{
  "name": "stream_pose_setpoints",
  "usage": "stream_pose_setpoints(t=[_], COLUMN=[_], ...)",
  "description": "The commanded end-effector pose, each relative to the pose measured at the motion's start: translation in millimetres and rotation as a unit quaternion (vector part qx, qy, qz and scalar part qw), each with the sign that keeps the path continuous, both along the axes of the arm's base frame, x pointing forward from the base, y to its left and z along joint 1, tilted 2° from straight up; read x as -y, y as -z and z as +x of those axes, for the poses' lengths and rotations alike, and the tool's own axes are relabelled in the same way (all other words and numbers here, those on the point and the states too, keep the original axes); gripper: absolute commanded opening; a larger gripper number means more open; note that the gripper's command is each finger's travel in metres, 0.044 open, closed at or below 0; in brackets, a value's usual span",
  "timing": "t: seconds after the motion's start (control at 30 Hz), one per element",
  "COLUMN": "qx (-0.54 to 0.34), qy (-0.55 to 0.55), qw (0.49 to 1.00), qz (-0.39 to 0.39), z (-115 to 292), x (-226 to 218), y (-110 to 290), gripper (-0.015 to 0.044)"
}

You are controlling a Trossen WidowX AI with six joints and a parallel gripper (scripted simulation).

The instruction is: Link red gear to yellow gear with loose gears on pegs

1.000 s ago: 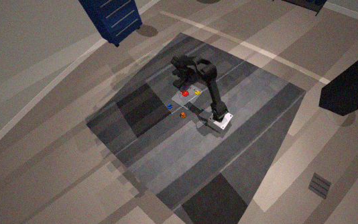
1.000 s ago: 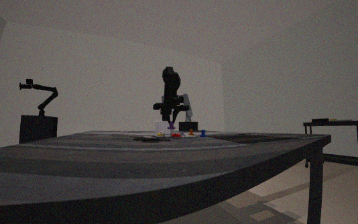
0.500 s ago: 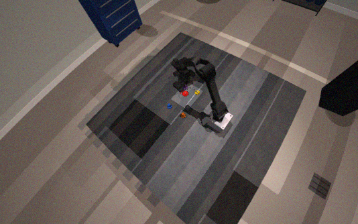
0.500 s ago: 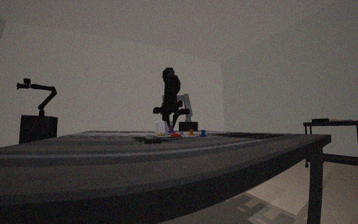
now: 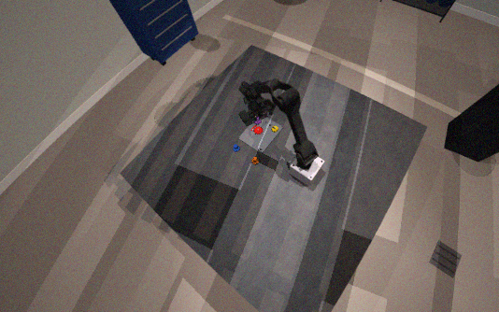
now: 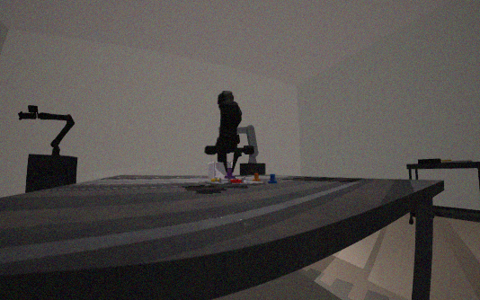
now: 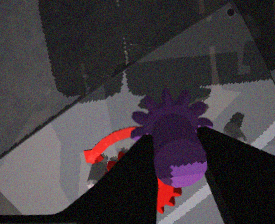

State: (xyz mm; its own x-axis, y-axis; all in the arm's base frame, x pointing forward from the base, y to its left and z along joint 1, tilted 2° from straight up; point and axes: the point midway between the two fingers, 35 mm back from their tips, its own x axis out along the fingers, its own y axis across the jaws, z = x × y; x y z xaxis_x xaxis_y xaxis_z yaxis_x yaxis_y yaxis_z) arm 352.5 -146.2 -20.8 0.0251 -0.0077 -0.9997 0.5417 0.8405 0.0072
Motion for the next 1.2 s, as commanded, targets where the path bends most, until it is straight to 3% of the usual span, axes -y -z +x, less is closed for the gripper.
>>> stream_pose_setpoints(t=[0.0, 0.63, 0.9, 1.17], qx=[-0.015, -0.015, -0.015, -0.015], qy=[-0.002, -0.225, -0.202, -0.103], qw=[1.0, 0.974, 0.979, 0.995], qz=[0.006, 0.003, 0.004, 0.005], z=[-7, -7, -6, -7], x=[-3, -3, -3, -4], y=[9, -3, 2, 5], gripper=[0.0, 0.0, 0.0, 0.0])
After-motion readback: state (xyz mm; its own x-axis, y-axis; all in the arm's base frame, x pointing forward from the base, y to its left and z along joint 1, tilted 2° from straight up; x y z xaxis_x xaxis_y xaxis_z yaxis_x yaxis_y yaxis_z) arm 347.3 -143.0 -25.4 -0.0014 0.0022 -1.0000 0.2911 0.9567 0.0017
